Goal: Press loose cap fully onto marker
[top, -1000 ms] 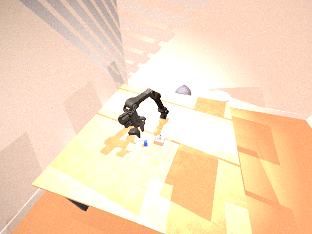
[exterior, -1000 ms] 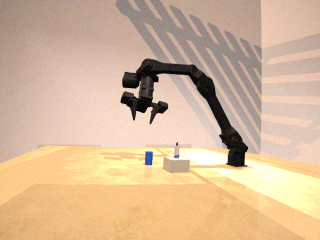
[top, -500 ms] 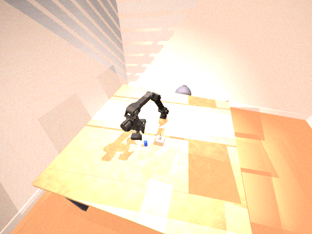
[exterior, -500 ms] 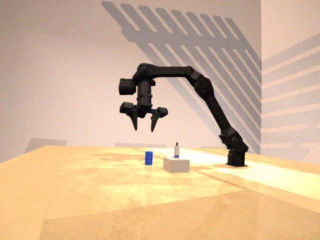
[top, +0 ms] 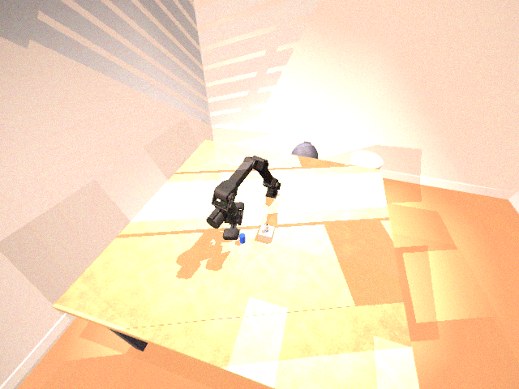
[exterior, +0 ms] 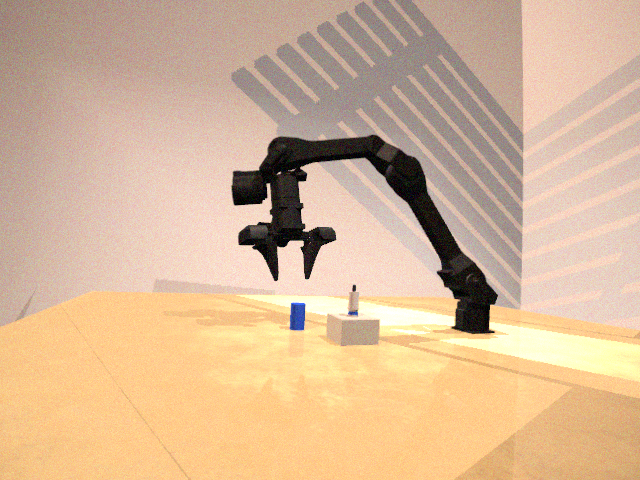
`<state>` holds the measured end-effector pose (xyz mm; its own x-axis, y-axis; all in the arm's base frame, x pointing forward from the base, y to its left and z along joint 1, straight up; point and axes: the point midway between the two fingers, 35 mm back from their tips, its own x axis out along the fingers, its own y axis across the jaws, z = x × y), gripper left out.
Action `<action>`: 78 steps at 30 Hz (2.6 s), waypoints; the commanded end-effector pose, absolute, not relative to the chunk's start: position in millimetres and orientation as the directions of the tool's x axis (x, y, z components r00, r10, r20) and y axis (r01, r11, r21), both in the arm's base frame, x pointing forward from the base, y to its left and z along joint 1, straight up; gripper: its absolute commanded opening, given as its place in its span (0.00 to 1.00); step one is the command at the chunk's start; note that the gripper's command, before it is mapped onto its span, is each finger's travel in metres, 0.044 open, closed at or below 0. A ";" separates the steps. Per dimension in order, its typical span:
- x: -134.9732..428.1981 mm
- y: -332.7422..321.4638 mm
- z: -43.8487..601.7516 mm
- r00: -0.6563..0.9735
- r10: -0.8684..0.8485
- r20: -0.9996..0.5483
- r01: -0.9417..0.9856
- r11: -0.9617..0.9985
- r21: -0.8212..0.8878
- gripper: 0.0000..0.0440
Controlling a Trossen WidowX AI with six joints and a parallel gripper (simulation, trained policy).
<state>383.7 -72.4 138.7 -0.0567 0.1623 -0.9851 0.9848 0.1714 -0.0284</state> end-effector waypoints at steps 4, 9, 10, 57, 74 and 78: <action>381.8 -68.3 123.5 -0.093 0.127 -0.988 0.975 0.214 -0.065 0.69; 380.4 -66.0 110.5 -0.116 0.104 -0.988 0.965 0.247 -0.088 0.67; 380.1 -65.6 107.7 -0.120 0.099 -0.988 0.963 0.253 -0.092 0.67; 363.6 0.7 154.3 -0.037 0.005 -0.999 0.852 0.524 -0.029 0.16; 322.8 44.7 174.9 -0.087 0.012 -0.996 0.807 0.587 -0.063 0.08; 317.2 46.7 174.1 -0.094 0.012 -0.996 0.803 0.592 -0.069 0.06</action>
